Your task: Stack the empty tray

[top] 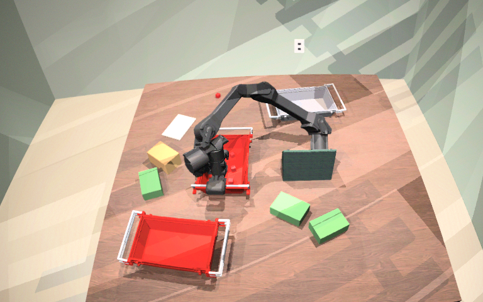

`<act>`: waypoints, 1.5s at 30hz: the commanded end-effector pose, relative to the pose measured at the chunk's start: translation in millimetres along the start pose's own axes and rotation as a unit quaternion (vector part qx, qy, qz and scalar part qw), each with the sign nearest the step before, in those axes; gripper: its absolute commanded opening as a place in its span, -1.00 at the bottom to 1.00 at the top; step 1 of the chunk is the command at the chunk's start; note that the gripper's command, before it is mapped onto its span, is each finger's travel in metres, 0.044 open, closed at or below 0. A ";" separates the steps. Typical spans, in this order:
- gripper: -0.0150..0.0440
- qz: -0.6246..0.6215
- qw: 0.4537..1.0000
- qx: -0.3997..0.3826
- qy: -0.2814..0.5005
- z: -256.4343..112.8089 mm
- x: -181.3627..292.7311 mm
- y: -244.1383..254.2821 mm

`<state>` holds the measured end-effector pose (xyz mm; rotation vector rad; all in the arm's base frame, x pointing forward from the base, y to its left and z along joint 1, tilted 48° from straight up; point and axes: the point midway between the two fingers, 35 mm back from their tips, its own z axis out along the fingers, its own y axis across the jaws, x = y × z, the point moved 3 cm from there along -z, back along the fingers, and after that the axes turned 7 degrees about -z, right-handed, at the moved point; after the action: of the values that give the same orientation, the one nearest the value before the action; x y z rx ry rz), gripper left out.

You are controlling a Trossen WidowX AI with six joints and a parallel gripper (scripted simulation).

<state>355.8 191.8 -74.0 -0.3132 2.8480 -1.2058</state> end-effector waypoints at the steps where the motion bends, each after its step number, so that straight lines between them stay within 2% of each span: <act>1: -0.21 0.001 1.000 0.012 0.009 8.3 1.3 -20.9; 12: -0.21 0.001 1.000 0.013 0.009 28.2 5.1 -49.0; 24: -0.21 0.001 1.000 0.012 0.009 -16.3 2.2 -42.2; 45: -0.21 -0.002 1.000 0.014 0.007 -9.2 2.5 -43.1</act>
<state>359.7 168.9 -36.4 -0.3094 2.8413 -1.2522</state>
